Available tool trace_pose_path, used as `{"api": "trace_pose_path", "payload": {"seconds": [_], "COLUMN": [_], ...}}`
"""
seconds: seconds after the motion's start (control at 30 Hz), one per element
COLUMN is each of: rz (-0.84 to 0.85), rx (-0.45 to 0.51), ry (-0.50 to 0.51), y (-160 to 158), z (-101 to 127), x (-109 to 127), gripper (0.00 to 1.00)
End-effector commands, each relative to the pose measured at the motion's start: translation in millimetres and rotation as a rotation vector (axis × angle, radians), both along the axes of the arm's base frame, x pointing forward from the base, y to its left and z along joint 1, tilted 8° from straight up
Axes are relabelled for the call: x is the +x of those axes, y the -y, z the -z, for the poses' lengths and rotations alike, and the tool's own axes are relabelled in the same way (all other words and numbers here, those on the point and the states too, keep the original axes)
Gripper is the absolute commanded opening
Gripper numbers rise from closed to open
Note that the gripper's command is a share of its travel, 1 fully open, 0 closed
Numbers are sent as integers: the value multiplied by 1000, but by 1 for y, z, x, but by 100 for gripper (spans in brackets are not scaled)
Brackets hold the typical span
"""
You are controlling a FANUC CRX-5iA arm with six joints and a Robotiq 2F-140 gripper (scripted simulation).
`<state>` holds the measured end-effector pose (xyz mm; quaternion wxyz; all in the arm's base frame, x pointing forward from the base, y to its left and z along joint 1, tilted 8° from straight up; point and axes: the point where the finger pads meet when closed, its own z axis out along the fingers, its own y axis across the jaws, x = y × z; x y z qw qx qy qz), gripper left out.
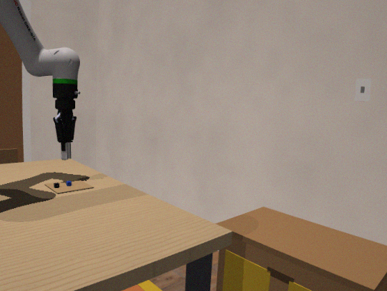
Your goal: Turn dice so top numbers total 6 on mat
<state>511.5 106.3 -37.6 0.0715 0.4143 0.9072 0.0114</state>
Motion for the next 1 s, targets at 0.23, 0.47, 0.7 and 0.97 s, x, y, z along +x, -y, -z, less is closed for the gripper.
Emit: {"api": "trace_pose_path", "payload": {"seconds": [0.23,0.47,0.7,0.97], "rz": [-392,-620,-677,-629], "rx": [-45,-77,-85,-182], "ry": [-19,-26,-27,-68], "y": [-38,-60,-65,-32], "z": [2,4,4,11], "x": [-6,-11,-12,-15], "gripper": [7,7,7,7]}}
